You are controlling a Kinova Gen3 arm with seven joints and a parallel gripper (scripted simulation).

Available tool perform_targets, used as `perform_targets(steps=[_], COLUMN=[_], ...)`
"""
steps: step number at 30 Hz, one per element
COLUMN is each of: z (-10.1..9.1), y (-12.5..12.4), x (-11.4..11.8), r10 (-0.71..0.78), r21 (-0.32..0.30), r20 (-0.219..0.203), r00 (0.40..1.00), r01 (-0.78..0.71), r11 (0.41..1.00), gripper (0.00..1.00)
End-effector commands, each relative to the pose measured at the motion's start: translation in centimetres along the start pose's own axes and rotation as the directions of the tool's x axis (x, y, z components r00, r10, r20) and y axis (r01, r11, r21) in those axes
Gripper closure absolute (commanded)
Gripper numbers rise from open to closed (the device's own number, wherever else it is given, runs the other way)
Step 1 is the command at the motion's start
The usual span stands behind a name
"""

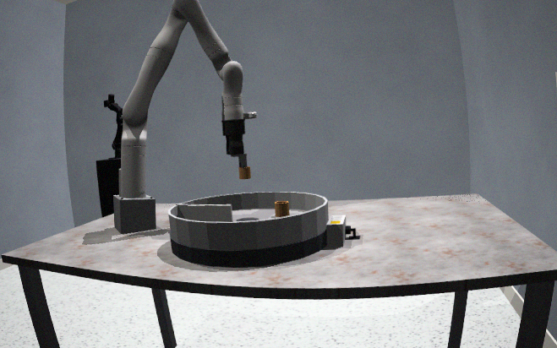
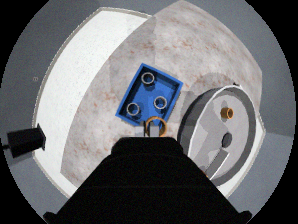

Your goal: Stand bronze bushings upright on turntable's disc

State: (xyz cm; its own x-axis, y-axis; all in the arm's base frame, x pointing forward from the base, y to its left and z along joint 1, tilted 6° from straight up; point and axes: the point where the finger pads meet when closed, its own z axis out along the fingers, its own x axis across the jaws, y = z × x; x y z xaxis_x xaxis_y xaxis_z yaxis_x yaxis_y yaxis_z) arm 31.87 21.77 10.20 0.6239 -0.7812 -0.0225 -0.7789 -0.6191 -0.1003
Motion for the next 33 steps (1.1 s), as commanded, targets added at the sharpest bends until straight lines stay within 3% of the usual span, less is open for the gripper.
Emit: perform_targets(steps=[1,33], z=[-0.05,-0.05], y=[-0.05,0.5], x=[0.0,0.85], r10=[0.0,0.0], r21=[0.002,0.002], r20=[0.0,0.0], r00=[1.0,1.0], r01=[0.0,0.0], r11=[1.0,1.0], gripper=[1.0,1.0])
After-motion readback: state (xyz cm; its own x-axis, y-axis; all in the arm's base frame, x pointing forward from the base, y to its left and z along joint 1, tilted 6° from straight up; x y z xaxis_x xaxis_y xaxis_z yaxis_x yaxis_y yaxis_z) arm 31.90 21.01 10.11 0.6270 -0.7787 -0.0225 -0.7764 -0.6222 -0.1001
